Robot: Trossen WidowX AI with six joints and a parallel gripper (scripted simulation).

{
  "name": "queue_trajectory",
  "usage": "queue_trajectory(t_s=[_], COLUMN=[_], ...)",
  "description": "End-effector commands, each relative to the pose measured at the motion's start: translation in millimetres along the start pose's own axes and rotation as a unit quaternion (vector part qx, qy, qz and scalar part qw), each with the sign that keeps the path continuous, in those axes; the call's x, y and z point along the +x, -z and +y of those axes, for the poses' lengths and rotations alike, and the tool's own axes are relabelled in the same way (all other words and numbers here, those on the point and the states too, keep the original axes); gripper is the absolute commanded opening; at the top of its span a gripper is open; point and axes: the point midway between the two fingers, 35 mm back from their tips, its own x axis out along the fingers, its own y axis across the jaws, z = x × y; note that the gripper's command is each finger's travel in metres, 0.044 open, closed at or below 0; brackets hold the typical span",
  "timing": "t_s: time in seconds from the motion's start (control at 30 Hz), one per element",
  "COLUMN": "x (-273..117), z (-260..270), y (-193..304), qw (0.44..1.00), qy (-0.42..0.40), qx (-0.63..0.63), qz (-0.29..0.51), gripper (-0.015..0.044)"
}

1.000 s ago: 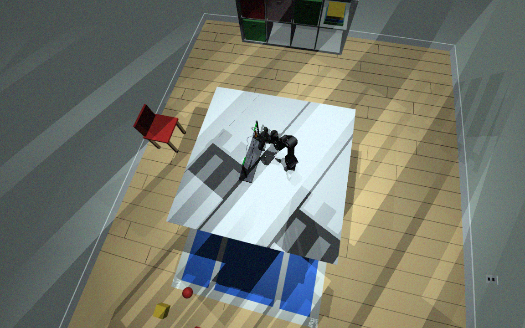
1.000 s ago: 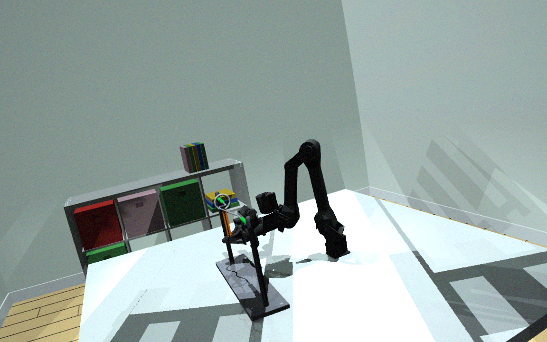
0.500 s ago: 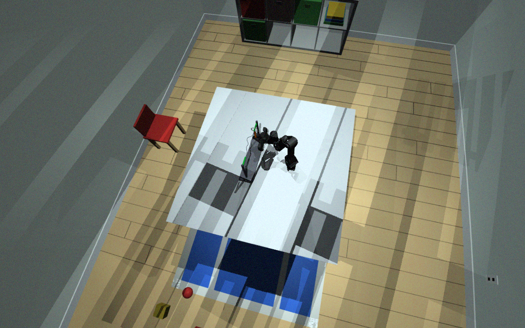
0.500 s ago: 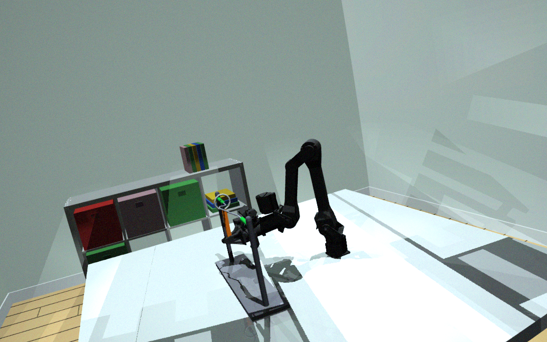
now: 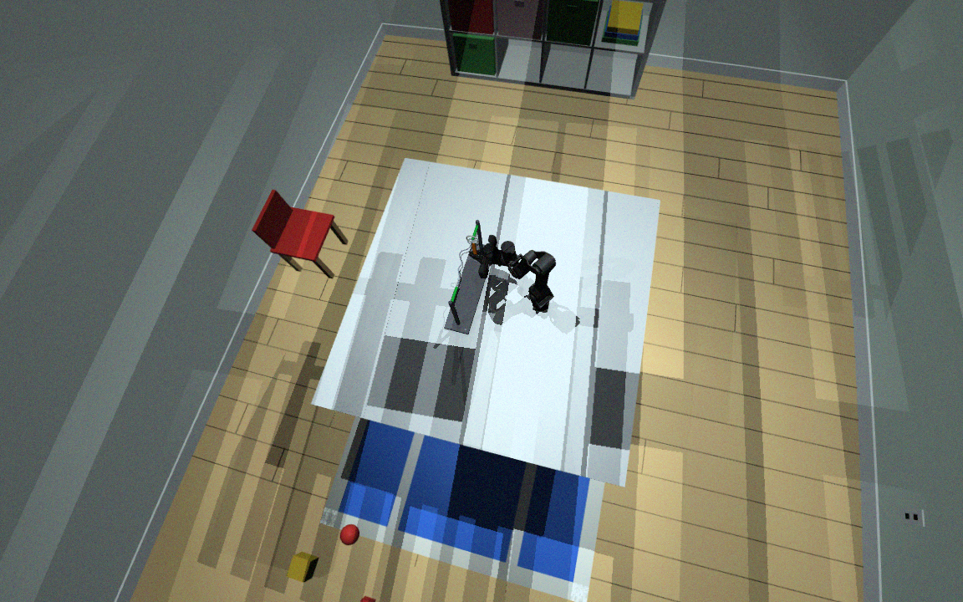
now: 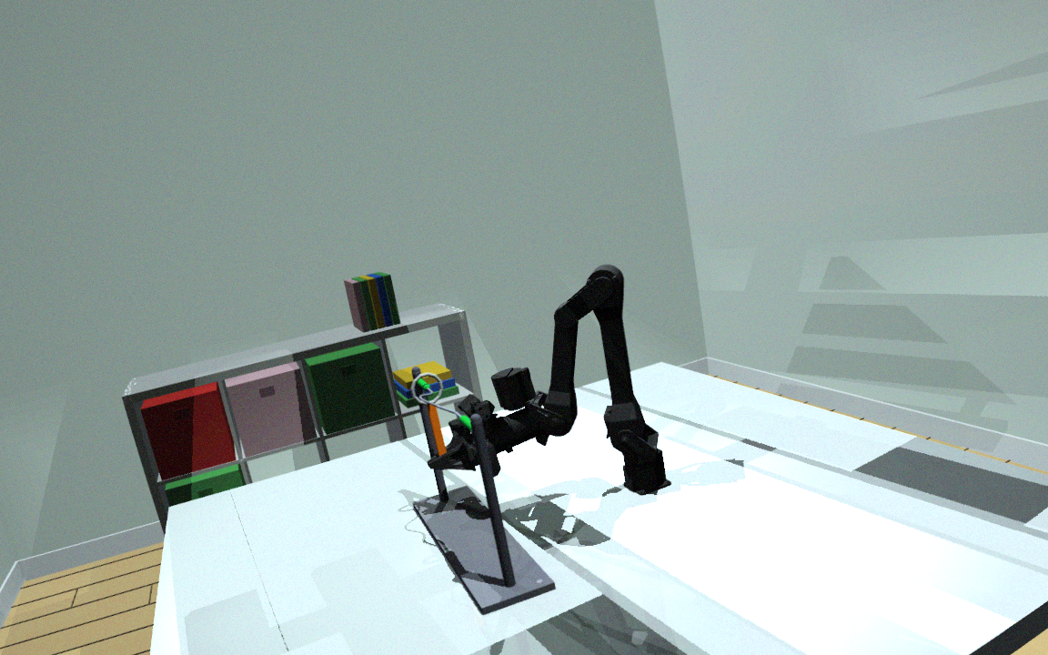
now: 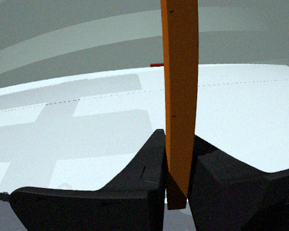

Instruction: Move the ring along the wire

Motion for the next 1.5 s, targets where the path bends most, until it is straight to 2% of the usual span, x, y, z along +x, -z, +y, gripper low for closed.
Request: queue_trajectory(t_s=[0.0, 0.83, 1.47], x=[-4.0, -44.2, -73.3], z=[1.8, 28.7, 78.1], y=[-0.4, -8.3, -31.5], qw=[1.0, 0.983, 0.925], qy=[0.003, 0.034, 0.113], qx=[-0.002, 0.026, 0.136], qz=[0.012, 0.179, 0.336], gripper=[-0.015, -0.015, -0.015])
